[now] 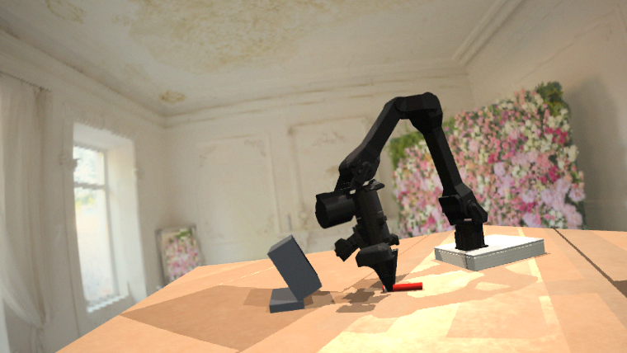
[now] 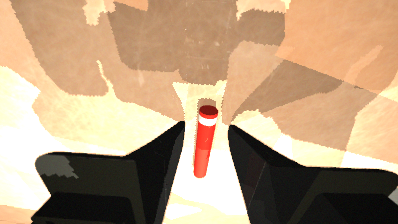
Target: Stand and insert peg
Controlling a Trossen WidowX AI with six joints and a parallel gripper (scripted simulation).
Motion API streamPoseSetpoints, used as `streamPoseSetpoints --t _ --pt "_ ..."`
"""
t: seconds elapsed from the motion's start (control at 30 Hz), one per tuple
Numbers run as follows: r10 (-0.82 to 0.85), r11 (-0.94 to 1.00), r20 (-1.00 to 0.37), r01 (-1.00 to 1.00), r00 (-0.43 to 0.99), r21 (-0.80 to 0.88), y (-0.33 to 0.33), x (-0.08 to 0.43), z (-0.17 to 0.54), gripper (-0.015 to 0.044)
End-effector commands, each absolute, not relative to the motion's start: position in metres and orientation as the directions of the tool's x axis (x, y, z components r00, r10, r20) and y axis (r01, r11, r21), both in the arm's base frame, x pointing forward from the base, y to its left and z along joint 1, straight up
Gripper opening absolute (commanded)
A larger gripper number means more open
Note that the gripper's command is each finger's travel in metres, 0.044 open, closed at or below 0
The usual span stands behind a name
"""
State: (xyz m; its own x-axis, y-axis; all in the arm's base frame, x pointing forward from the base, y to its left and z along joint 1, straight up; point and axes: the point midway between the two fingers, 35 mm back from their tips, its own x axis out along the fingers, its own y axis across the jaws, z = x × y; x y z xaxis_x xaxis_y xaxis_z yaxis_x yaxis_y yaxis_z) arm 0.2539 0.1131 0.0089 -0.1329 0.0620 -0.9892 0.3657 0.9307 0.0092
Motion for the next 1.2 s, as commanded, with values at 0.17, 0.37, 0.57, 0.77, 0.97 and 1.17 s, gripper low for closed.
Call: streamPoseSetpoints --t 0.17,0.37,0.57,0.77,0.97,1.17 --pt "0.065 0.929 -0.988 0.370 -0.137 0.010 0.1135 0.2535 0.0077 0.0110" --pt "0.065 0.929 -0.988 0.370 -0.137 0.010 0.1135 0.2535 0.0077 0.0083" --pt "0.065 0.929 -0.988 0.370 -0.137 0.010 0.1135 0.2535 0.0077 0.0050" --pt "0.061 0.930 -0.990 0.368 -0.128 0.010 0.1135 0.2533 0.0086 0.0050" --pt "0.040 0.930 -0.996 0.366 -0.078 0.009 0.1141 0.2515 0.0125 0.0050" --pt "0.019 0.931 -1.000 0.366 -0.024 0.009 0.1151 0.2491 0.0163 0.0050"
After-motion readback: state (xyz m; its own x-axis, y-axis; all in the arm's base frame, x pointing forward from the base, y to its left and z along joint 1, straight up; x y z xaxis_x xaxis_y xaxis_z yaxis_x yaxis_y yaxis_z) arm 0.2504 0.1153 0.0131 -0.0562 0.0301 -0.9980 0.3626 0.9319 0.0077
